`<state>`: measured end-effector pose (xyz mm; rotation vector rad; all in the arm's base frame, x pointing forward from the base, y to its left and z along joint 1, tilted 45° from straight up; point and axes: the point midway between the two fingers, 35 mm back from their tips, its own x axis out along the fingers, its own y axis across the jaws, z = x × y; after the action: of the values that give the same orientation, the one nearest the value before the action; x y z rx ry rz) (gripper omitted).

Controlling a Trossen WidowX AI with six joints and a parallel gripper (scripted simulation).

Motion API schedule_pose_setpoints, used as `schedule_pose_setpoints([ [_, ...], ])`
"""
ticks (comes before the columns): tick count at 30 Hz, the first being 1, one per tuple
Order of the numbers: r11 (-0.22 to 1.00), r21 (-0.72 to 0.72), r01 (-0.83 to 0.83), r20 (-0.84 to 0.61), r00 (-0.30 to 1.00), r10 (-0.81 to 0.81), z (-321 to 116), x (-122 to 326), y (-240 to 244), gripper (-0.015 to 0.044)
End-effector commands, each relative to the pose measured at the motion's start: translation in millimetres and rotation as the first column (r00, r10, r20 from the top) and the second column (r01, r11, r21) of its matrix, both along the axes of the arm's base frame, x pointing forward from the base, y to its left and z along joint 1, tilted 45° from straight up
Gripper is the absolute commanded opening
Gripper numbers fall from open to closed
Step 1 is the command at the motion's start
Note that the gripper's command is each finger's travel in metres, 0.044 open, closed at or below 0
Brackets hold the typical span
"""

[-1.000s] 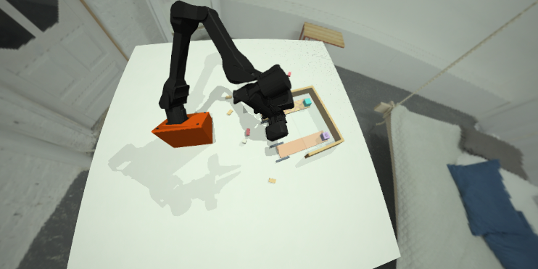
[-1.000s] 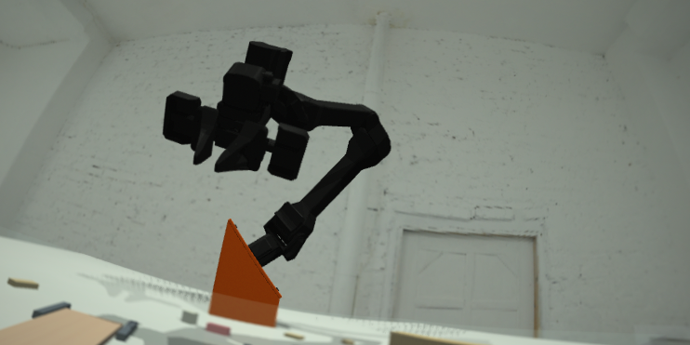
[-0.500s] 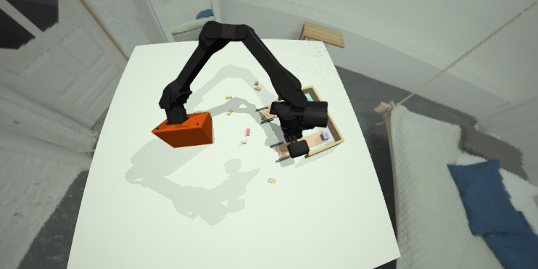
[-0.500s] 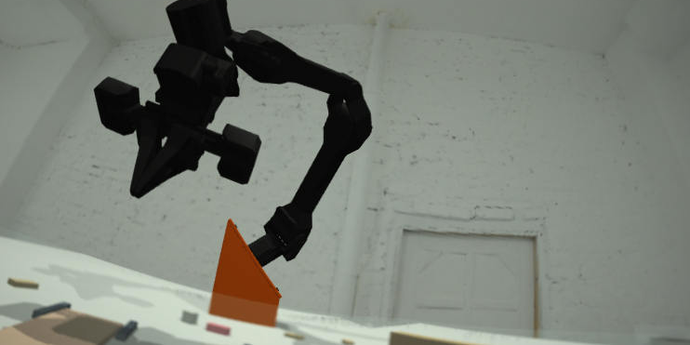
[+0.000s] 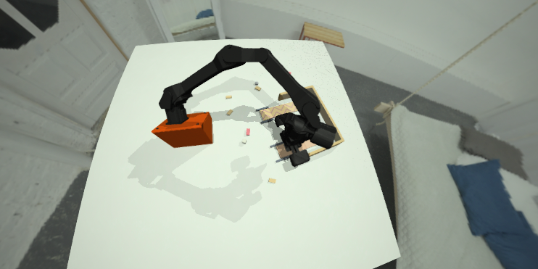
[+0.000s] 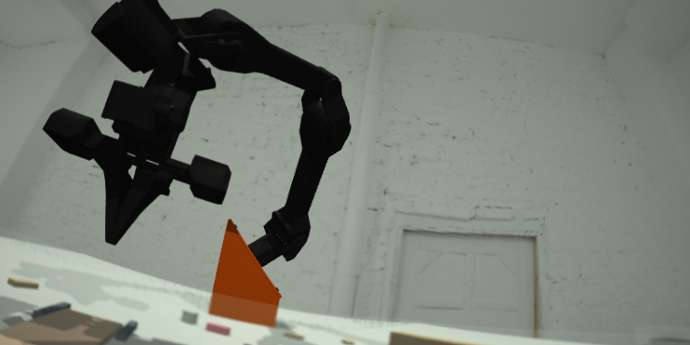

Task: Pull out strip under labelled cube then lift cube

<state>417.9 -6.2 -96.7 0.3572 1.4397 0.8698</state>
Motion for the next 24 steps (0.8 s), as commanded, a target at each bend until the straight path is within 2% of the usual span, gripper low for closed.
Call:
schedule_pose_setpoints([
  [1,1.000,-0.003,-0.016,0.001,1.000,0.016,-3.0,1.4,2.7,0.0000],
  [24,1.000,-0.003,-0.016,0.001,1.000,0.016,-30.4,0.2,29.3,0.0000],
])
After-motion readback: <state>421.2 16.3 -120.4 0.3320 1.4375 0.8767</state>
